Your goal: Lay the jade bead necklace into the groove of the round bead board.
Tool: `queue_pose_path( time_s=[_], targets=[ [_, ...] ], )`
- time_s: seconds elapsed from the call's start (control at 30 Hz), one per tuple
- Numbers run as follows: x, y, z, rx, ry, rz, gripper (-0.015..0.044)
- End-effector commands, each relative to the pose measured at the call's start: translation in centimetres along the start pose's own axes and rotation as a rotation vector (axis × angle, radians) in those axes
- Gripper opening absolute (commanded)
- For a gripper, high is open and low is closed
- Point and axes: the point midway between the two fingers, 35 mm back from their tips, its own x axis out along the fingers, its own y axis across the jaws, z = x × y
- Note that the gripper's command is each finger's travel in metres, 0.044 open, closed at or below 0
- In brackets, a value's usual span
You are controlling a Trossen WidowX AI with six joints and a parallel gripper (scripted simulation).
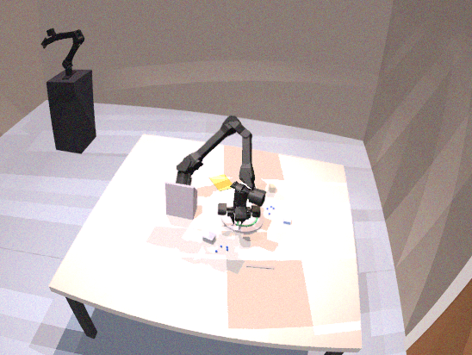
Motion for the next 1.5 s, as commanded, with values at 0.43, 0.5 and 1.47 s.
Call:
queue_pose_path(
  time_s=[0.43,0.5,1.47],
  targets=[
    [-0.5,-0.1,0.0,0.007,0.003,-0.006,0.044],
    [-0.5,-0.1,0.0,0.007,0.003,-0.006,0.044],
    [-3.7,0.3,-1.0,0.06,0.001,-0.007,0.0204]
  ],
)
